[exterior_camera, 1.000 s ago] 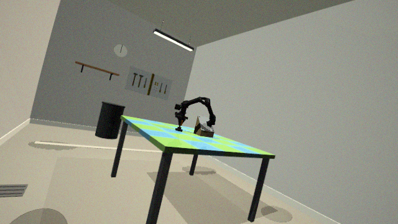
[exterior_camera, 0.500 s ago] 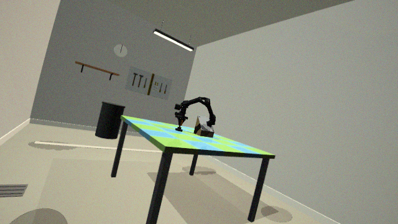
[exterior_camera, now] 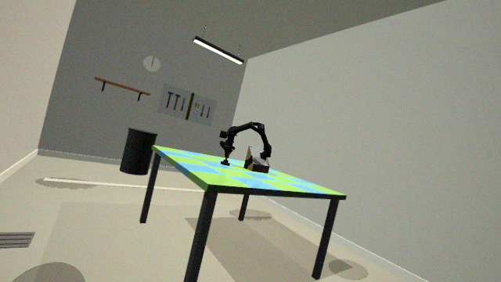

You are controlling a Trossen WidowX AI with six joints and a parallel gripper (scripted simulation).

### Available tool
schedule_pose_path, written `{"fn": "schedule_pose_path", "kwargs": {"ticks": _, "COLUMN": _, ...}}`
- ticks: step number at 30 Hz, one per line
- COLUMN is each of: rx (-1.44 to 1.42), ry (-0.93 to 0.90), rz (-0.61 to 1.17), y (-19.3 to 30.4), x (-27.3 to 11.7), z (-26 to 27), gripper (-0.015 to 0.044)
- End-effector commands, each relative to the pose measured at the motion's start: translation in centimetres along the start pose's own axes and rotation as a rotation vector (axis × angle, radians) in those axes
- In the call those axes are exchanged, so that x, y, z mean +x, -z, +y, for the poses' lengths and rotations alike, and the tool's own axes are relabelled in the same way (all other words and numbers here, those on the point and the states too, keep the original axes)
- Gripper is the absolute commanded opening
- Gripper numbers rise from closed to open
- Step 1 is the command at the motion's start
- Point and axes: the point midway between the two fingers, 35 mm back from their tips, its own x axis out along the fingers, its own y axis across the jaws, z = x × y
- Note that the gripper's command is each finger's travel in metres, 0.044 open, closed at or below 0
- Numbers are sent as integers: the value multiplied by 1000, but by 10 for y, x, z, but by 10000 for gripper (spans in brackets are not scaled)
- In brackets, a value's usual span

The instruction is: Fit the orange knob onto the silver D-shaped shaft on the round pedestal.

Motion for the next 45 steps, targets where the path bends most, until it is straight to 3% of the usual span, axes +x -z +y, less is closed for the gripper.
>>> {"fn": "schedule_pose_path", "kwargs": {"ticks": 1, "rx": -14, "ry": -4, "rz": 2, "y": 2, "x": 1, "z": 0, "gripper": 0}}
{"fn": "schedule_pose_path", "kwargs": {"ticks": 26, "rx": -14, "ry": -4, "rz": 2, "y": 1, "x": -2, "z": 1, "gripper": 0}}
{"fn": "schedule_pose_path", "kwargs": {"ticks": 33, "rx": -213, "ry": -4, "rz": 2, "y": 0, "x": -1, "z": 1, "gripper": 0}}
{"fn": "schedule_pose_path", "kwargs": {"ticks": 45, "rx": -223, "ry": -4, "rz": 2, "y": 2, "x": 2, "z": 1, "gripper": 0}}
